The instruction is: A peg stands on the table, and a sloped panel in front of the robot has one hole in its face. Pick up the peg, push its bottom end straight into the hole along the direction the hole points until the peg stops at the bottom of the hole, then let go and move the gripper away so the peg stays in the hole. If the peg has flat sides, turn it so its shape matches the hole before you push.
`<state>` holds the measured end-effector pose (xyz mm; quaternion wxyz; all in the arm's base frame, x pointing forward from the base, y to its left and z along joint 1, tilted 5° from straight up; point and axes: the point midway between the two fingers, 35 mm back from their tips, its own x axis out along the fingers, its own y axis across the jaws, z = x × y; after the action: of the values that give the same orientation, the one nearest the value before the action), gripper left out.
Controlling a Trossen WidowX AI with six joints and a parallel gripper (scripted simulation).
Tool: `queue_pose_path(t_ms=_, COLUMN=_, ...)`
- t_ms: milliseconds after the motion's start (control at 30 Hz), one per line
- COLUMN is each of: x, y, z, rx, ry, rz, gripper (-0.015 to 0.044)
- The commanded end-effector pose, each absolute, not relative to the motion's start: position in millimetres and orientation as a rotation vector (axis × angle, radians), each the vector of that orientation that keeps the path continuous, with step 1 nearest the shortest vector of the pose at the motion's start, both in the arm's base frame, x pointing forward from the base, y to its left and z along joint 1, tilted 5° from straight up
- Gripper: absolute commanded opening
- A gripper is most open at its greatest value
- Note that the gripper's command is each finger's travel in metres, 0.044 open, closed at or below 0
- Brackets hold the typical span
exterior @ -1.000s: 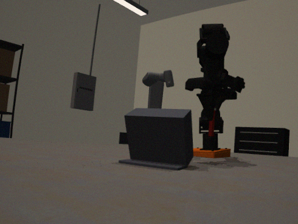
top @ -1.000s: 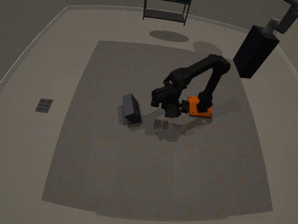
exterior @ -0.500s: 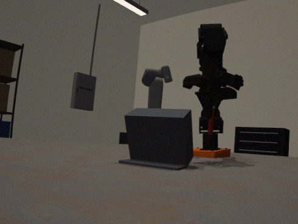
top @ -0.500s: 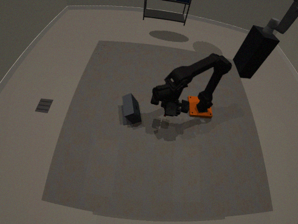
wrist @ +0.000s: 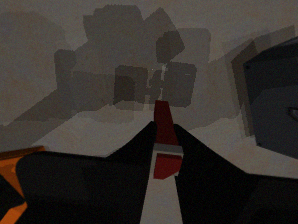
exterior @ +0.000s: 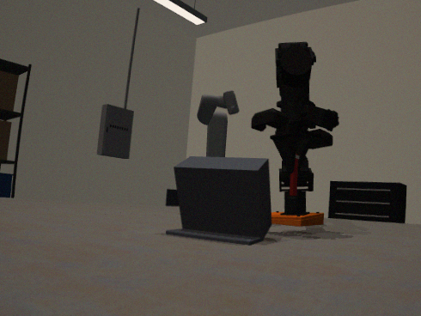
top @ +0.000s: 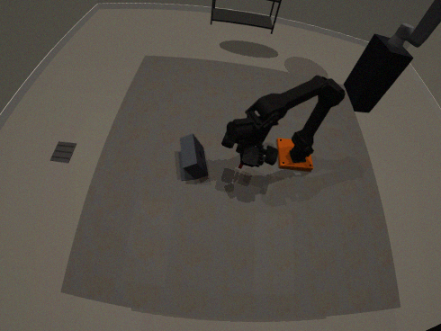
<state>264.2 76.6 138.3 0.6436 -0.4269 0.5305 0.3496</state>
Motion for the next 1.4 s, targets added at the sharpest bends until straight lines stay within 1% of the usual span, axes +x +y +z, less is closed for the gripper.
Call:
queue_pose_path(t_ms=0, x=264, y=75, z=138, rx=-0.946, ry=1.189, rz=0.772, gripper=0.0)
queue_pose_path(t_ms=1367, x=274, y=62, z=131, rx=-0.745, ry=1.028, rz=0.561, gripper=0.0)
